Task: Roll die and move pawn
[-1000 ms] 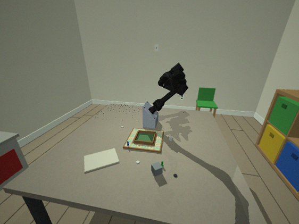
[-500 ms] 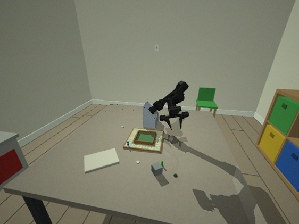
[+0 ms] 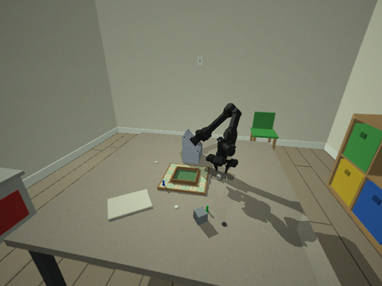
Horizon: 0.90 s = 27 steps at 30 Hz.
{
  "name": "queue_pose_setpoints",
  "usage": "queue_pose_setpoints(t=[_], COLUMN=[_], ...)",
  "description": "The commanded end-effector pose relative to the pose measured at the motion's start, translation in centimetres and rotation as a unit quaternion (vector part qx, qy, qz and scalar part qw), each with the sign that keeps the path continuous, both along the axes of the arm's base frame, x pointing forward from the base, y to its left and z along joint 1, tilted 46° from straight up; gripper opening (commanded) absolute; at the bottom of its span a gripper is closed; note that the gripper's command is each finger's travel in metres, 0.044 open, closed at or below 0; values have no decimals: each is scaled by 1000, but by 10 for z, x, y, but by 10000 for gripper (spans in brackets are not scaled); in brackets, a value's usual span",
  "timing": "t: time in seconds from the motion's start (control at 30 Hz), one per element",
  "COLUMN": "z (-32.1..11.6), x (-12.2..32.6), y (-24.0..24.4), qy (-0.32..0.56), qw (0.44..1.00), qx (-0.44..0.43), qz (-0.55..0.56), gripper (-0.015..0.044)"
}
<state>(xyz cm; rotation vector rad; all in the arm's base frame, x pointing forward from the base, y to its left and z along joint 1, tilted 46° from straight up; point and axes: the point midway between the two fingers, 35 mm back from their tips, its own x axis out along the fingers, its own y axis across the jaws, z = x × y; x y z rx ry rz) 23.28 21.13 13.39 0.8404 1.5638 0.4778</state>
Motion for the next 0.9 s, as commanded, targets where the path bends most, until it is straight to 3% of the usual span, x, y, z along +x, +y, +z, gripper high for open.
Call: queue_pose_setpoints(t=[0.0, 0.87], z=[-11, -36], x=[-16, -17], y=[-4, 18], qy=[30, 31], qw=[999, 999], qx=[-18, -18], qz=[1, 1], gripper=[275, 275])
